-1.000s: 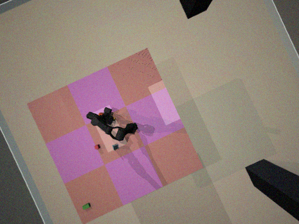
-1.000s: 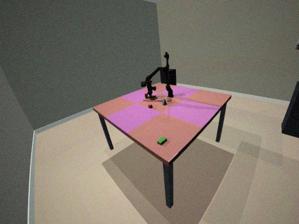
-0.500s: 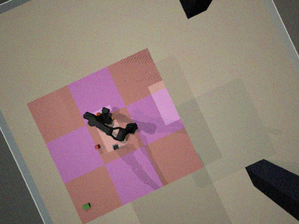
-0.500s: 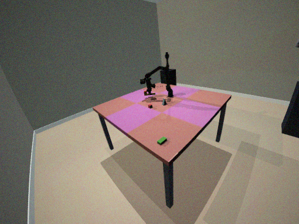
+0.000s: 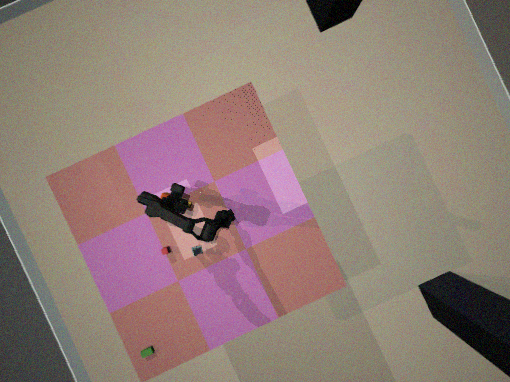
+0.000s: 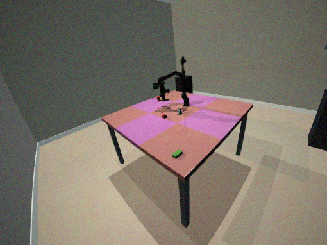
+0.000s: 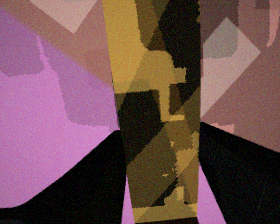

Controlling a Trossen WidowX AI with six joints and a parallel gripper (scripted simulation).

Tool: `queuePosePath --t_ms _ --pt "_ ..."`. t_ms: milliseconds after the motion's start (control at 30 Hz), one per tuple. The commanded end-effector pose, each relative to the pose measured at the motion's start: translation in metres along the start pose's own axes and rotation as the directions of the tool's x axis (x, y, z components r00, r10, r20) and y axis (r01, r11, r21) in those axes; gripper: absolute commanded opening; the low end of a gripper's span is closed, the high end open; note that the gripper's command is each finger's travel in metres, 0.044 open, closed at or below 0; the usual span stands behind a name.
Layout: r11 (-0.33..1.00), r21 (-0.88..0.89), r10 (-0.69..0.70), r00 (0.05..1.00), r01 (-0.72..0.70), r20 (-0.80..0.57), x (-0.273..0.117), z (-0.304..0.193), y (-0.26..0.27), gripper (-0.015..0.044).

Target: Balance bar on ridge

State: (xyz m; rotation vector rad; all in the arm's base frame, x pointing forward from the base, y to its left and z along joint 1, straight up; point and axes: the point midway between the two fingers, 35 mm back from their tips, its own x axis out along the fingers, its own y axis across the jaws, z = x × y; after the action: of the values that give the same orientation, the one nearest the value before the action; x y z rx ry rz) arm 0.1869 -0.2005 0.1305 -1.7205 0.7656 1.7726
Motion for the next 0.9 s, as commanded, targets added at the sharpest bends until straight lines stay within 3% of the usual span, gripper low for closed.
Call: queuePosePath --t_ms 0,400,867 --pt "1.0 -0.005 -0.001 1.0 0.001 -0.012 -0.012 0.0 0.0 0.0" --pt "1.0 -0.01 -0.001 1.0 0.001 -0.012 -0.036 0.006 -0.002 0.0" --pt "0.995 -0.103 -0.005 1.0 0.003 -0.021 -0.038 0.014 -0.057 0.0"
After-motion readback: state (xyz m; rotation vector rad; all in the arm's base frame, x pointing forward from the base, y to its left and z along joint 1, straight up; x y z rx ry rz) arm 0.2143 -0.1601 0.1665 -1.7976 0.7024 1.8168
